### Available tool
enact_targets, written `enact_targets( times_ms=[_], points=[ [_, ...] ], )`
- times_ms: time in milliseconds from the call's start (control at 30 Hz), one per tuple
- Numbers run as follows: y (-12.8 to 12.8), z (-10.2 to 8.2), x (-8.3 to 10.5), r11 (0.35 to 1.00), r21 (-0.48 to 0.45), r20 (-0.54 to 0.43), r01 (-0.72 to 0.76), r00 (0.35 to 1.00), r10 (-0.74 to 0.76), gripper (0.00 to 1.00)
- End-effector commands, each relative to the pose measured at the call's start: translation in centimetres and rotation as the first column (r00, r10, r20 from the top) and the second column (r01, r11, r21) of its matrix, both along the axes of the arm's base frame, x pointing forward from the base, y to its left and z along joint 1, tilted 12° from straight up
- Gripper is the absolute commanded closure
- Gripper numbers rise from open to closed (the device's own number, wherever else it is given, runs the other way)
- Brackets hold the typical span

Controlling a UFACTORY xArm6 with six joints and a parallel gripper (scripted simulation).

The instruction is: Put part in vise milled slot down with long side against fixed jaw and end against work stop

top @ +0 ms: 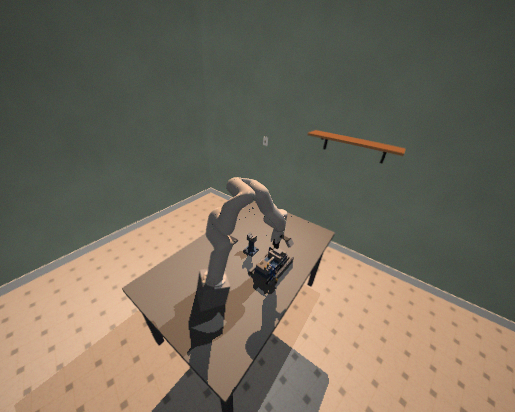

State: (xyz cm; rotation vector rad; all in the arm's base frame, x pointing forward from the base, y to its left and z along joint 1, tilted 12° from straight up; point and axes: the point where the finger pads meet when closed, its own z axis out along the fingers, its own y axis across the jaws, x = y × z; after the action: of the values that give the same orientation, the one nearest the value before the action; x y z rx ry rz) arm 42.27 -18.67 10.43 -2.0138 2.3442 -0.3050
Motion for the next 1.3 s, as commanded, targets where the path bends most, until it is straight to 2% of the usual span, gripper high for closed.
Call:
enact_targets(
  times_ms=[0,1267],
  points=[
    [-0.1,0.0,0.1,1.000,-0.001,0.004,0.000,1.000,0.000,1.00],
    [-0.6,-4.4,0.7,1.000,-0.001,0.004,0.000,1.000,0.000,1.00]
  ],
)
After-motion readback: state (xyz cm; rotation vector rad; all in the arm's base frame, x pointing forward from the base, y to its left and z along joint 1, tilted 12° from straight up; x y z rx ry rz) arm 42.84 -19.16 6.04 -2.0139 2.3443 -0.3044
